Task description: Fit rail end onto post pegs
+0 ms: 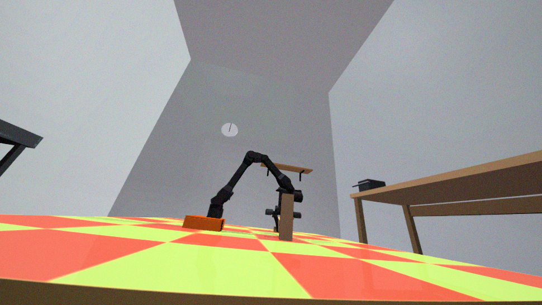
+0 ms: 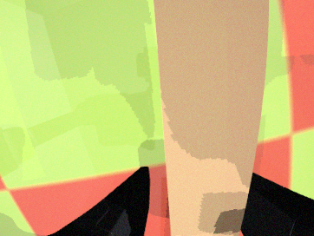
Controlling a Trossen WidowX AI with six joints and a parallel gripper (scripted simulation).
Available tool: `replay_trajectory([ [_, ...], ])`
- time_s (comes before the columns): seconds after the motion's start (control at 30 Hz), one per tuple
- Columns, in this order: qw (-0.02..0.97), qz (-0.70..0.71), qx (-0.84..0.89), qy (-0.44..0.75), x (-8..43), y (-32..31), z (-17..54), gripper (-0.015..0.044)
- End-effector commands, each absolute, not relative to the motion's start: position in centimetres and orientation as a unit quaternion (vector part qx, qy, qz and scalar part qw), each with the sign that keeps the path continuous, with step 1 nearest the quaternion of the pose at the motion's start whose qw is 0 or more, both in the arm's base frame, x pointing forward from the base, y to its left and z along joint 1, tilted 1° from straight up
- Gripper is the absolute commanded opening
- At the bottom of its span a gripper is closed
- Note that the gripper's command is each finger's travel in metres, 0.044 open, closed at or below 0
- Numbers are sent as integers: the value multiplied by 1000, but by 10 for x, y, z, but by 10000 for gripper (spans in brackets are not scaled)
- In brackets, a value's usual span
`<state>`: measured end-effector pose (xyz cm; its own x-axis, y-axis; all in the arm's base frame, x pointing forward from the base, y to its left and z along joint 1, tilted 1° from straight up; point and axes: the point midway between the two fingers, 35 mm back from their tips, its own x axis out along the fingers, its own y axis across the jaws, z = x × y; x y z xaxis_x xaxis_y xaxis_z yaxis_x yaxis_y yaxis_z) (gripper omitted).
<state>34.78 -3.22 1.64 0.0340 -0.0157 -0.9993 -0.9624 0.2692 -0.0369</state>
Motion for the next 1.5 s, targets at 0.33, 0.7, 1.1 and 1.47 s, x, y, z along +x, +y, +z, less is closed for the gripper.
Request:
replay_trajectory([
  [0.33, 567, 416, -441, 557, 348, -33, 16, 0],
  [0.7, 567, 416, -441, 557, 348, -33, 16, 0],
  [1.1, 567, 416, -441, 557, 348, -32, 22, 0],
  [1.47, 567, 416, -441, 557, 349, -32, 28, 0],
])
